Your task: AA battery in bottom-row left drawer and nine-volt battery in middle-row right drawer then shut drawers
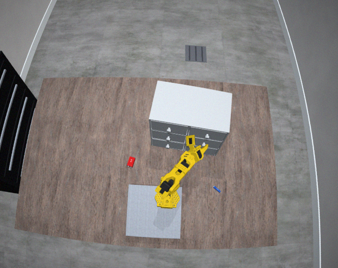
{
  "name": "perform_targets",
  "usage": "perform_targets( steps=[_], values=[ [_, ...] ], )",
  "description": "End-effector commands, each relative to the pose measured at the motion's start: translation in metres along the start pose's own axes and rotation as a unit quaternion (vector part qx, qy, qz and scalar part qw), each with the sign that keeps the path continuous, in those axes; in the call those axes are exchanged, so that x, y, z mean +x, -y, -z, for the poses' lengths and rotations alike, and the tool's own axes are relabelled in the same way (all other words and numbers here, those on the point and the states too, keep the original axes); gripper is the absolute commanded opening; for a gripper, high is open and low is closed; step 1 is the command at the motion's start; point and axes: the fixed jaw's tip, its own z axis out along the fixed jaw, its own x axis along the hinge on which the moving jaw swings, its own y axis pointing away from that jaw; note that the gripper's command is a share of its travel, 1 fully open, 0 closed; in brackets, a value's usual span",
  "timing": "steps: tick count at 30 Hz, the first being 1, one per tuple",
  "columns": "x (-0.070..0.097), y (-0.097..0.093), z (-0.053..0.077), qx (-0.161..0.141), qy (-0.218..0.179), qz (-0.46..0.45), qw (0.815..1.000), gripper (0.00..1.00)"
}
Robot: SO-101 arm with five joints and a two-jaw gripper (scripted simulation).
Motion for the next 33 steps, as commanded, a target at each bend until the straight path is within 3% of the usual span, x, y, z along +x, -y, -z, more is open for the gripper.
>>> perform_targets(
  steps=[1,18,33],
  values=[
    [-0.0034,-0.0001,-0.0010,0.000,0.006,0.005,1.000,0.21],
    [-0.0037,-0.0002,-0.0011,-0.001,0.007,0.005,1.000,0.21],
    [-0.0037,-0.0002,-0.0011,-0.001,0.007,0.005,1.000,0.11]
  ],
)
